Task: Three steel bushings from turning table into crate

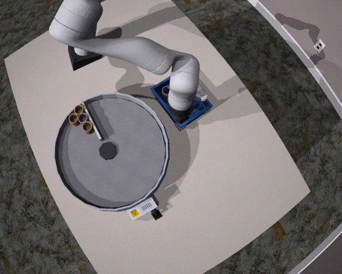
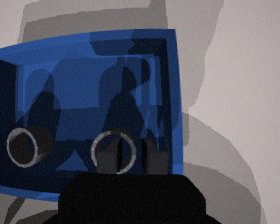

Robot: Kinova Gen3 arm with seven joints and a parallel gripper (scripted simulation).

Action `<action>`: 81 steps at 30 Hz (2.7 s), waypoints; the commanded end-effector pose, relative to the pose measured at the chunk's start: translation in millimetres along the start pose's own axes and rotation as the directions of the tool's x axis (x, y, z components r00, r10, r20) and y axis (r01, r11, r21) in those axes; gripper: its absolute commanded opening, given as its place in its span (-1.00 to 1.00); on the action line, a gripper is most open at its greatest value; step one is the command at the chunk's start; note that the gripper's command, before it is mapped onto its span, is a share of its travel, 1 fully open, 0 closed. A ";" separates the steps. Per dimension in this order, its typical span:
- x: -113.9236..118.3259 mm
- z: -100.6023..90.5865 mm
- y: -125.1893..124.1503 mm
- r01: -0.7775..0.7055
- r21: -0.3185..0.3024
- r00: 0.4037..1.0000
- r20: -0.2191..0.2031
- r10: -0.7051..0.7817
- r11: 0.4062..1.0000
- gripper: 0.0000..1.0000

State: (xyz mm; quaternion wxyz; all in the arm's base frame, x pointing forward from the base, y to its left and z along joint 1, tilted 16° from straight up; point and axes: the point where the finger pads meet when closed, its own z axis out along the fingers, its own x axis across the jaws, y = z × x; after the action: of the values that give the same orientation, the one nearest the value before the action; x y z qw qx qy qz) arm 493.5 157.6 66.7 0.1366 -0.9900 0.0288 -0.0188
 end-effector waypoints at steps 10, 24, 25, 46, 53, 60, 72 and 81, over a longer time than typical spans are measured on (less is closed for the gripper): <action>0.5 -1.9 -0.1 0.000 0.000 1.000 -0.002 0.000 1.000 -0.05; 0.0 -6.3 -0.2 -0.001 0.000 1.000 -0.004 0.001 1.000 -0.05; 0.0 -6.3 -0.2 -0.001 0.000 1.000 -0.004 0.001 1.000 -0.05; 4.4 -11.9 -0.2 -0.001 0.001 1.000 -0.018 0.001 1.000 -0.05; 4.1 -14.1 -0.2 -0.001 0.001 1.000 -0.019 0.001 1.000 -0.05; 4.1 -14.1 -0.2 -0.001 0.001 1.000 -0.019 0.001 1.000 -0.05; 6.0 -17.9 -0.3 -0.002 0.002 1.000 -0.026 0.002 1.000 -0.05; 8.1 -20.6 -0.3 -0.002 0.003 0.999 -0.033 0.002 1.000 -0.05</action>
State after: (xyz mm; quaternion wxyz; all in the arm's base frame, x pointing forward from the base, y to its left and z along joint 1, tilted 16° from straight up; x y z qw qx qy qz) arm 501.2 152.7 82.4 0.1378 -0.9894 0.0319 -0.0343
